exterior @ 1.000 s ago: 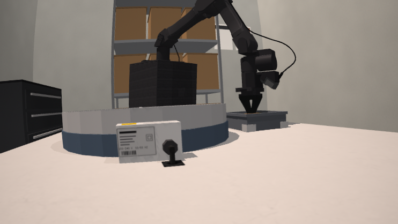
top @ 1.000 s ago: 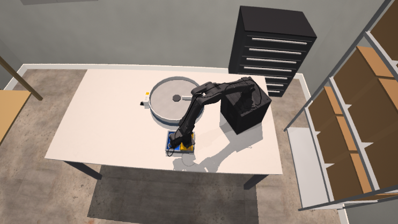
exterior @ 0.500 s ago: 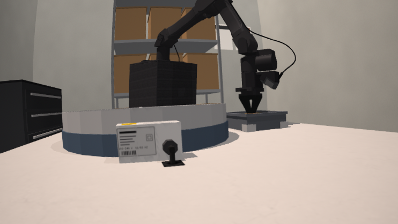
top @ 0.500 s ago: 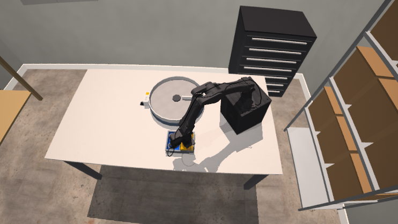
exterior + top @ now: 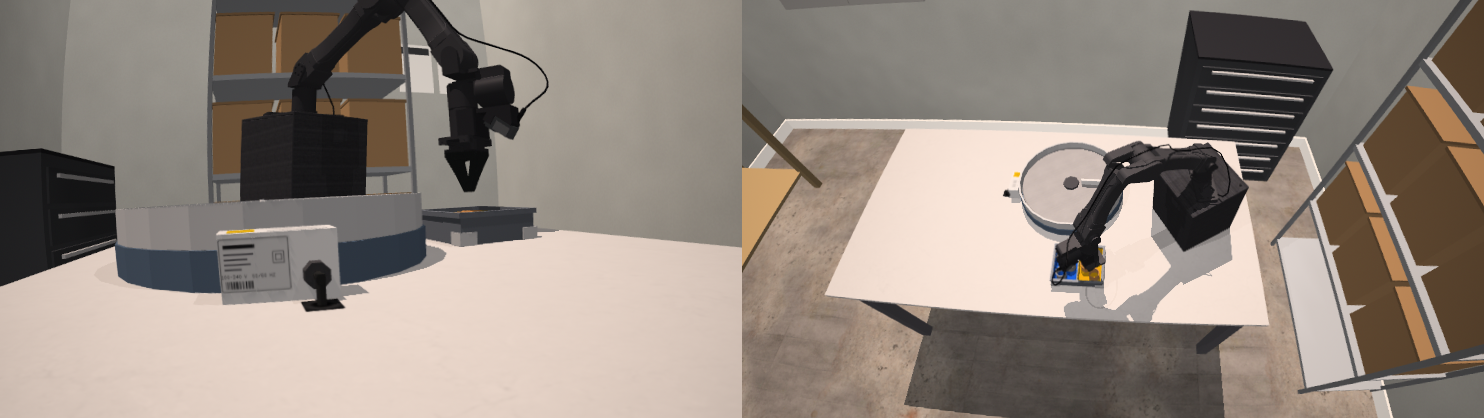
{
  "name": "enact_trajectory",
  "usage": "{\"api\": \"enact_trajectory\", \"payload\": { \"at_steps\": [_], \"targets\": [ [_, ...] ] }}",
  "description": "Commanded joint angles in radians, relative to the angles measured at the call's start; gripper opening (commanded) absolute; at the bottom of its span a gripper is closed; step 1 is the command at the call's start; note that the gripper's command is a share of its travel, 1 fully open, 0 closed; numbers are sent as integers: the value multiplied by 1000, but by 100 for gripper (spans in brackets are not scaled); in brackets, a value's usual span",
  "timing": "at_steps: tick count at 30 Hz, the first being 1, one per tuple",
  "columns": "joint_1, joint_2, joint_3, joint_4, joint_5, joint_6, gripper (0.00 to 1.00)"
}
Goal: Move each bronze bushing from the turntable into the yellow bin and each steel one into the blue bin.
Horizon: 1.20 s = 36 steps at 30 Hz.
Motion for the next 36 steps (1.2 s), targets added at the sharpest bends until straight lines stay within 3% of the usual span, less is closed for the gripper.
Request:
{"api": "enact_trajectory", "payload": {
  "at_steps": [1, 9, 13, 36],
  "targets": [
    [0, -61, -22, -50, -3, -2, 15],
    [1, -111, -33, -89, -3, -1, 15],
    [1, -83, -33, -91, -3, -1, 15],
    [1, -92, -6, -76, -3, -1, 15]
  ]
}}
